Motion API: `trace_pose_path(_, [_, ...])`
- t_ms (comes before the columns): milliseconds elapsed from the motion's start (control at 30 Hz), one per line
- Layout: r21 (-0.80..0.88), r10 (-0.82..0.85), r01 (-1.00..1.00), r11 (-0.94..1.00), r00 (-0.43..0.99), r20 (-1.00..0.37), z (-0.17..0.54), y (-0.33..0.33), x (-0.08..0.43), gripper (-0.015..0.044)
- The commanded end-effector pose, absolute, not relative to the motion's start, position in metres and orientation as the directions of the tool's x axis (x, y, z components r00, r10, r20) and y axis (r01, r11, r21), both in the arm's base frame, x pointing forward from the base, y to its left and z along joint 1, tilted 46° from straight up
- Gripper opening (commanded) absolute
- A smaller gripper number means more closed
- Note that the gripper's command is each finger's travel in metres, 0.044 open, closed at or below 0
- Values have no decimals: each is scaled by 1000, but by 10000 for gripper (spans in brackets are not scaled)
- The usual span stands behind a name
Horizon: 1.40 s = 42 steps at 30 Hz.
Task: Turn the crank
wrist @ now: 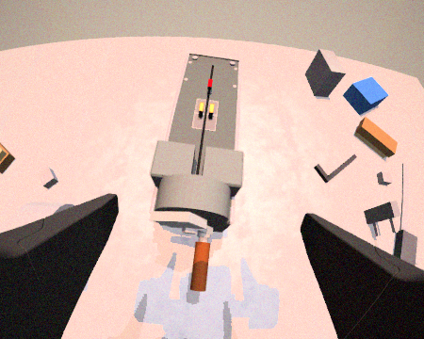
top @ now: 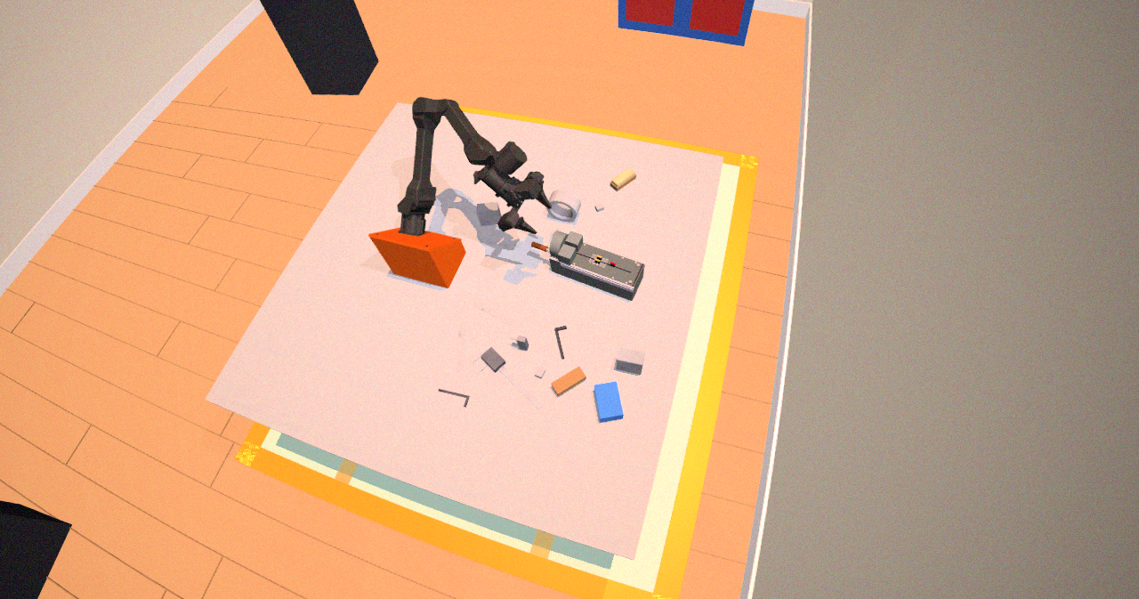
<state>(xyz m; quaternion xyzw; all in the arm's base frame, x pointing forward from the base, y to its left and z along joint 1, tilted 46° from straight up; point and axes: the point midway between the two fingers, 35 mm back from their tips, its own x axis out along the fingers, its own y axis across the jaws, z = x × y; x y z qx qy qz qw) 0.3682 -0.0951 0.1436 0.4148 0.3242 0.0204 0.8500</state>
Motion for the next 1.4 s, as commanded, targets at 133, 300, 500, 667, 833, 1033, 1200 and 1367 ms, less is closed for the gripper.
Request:
trace_pose_path(133, [711, 288, 259, 654, 784, -550, 133, -86, 361, 440])
trace_pose_path(300, [710, 288, 260, 655, 782, -553, 113, -68, 368, 440])
trace_pose_path(500, [711, 289, 259, 654, 783, -551, 91, -44, 373, 440])
trace_pose_path(667, [715, 290, 257, 651, 786, -547, 74, -25, 373, 440])
trace_pose_path(833, [715, 290, 257, 650, 786, -546, 72, -23, 373, 440])
trace_pose_path(1033, [715, 290, 257, 650, 786, -546, 67, -18, 375, 440])
trace_pose_path(1200, [715, 290, 257, 650, 785, -547, 61, -12, 377, 440])
trace_pose_path(1367, [715, 291, 257, 650, 785, -547, 56, -7, 378, 440])
